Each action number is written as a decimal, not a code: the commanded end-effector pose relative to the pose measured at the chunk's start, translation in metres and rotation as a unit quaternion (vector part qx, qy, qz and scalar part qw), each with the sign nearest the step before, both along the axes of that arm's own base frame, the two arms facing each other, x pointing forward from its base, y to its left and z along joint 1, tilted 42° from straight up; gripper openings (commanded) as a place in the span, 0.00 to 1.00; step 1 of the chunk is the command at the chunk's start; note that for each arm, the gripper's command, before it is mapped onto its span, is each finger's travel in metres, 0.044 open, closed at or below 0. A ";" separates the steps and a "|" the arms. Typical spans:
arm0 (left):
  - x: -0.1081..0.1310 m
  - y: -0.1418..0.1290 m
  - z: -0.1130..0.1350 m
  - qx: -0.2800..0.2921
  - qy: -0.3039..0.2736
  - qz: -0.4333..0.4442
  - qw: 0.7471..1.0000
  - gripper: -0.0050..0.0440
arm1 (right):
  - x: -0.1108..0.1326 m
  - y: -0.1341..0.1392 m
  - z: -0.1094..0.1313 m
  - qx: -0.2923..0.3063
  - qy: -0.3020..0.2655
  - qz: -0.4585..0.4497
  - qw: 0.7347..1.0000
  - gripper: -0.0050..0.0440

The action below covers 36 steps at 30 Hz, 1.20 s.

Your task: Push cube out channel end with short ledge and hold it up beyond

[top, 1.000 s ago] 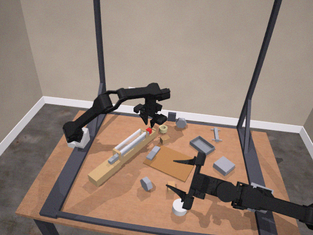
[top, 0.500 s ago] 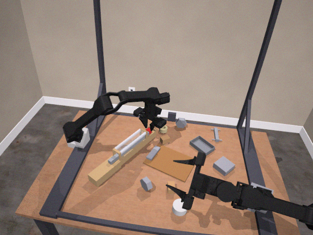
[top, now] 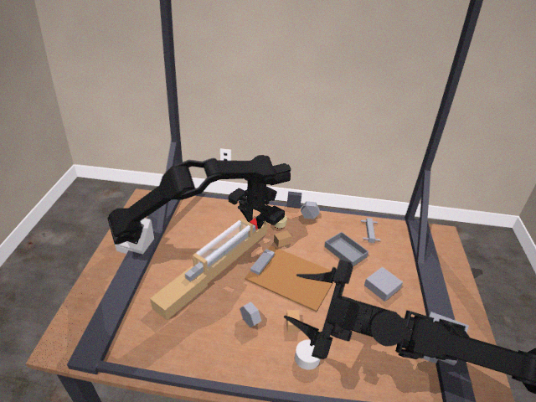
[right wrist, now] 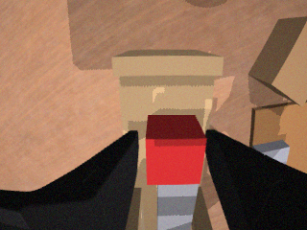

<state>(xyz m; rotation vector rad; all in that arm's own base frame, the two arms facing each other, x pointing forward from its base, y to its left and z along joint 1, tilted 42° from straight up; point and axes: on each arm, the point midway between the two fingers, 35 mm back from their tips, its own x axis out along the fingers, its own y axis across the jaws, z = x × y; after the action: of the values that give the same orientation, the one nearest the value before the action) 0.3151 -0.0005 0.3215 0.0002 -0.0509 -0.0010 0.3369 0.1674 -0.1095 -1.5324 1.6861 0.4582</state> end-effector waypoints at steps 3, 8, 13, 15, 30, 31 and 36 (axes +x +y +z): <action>-0.001 -0.001 0.005 -0.002 -0.005 -0.002 1.000 0.92 | 0.005 0.004 0.008 0.007 -0.010 0.003 1.000 0.10; -0.001 -0.001 0.005 -0.002 -0.005 -0.002 1.000 0.92 | 0.005 0.004 0.008 0.007 -0.010 0.003 1.000 0.10; -0.001 -0.001 0.005 -0.002 -0.005 -0.002 1.000 0.92 | 0.005 0.004 0.008 0.007 -0.010 0.003 1.000 0.10; -0.001 -0.001 0.005 -0.002 -0.005 -0.002 1.000 0.92 | 0.005 0.004 0.008 0.007 -0.010 0.003 1.000 0.10; -0.001 -0.001 0.005 -0.002 -0.005 -0.002 1.000 0.92 | 0.002 0.028 0.006 0.009 -0.010 0.001 1.000 0.10; -0.001 -0.001 0.005 -0.002 -0.005 -0.002 1.000 0.92 | 0.002 0.030 0.006 0.010 -0.010 0.000 1.000 0.10; -0.001 -0.001 0.005 -0.002 -0.005 -0.002 1.000 0.92 | 0.003 0.028 0.008 0.011 -0.012 0.001 1.000 0.10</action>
<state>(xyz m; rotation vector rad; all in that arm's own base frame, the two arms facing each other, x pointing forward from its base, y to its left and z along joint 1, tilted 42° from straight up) 0.3151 -0.0005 0.3215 0.0002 -0.0509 -0.0010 0.3343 0.1873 -0.1111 -1.5388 1.6858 0.4591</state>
